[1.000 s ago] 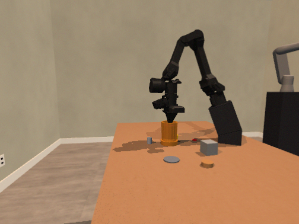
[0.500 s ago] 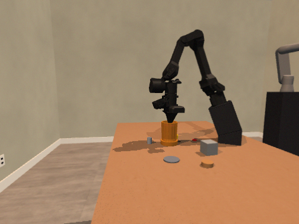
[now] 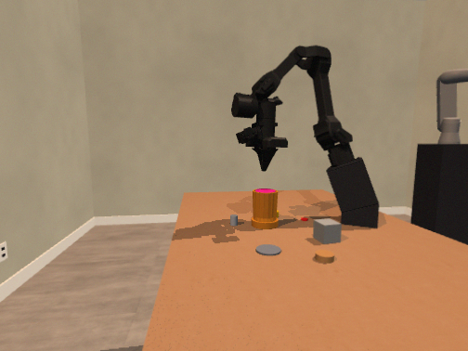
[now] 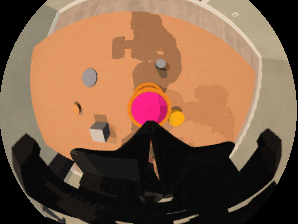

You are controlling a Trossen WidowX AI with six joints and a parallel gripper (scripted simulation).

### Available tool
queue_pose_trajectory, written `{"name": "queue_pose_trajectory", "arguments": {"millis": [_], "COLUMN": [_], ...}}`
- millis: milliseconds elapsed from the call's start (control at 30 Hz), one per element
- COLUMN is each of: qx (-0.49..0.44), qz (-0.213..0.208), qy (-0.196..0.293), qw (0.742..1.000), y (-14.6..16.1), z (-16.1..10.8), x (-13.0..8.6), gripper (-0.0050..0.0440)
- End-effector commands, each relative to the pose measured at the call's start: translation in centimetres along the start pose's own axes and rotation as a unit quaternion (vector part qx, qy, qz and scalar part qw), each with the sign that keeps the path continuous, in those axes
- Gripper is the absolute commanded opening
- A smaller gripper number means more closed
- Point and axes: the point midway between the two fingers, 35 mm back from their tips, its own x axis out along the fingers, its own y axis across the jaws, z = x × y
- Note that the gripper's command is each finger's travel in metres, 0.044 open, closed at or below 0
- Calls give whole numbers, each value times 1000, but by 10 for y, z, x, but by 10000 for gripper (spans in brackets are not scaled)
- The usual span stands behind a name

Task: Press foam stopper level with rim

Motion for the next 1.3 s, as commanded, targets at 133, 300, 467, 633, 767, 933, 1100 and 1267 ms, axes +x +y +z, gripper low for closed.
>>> {"name": "queue_pose_trajectory", "arguments": {"millis": [133, 300, 467, 633, 767, 933, 1100, 1267], "qx": [2, -1, -1, -1, -1, -1, -1, -1], "qz": [-4, -1, -1, -1, -1, -1, -1, -1], "qy": [4, 5, 5, 5, 5, 5, 5, 5], "qw": [1000, 1000, 1000, 1000, 1000, 1000, 1000, 1000], "y": [-2, -1, -1, -1, -1, -1, -1, -1], "z": [-2, -3, -3, -3, -3, -3, -3, -3], "x": [-14, -10, -10, -10, -10, -10, -10, -10], "gripper": [0, 0, 0, 0, 0, 0, 0, 0]}}
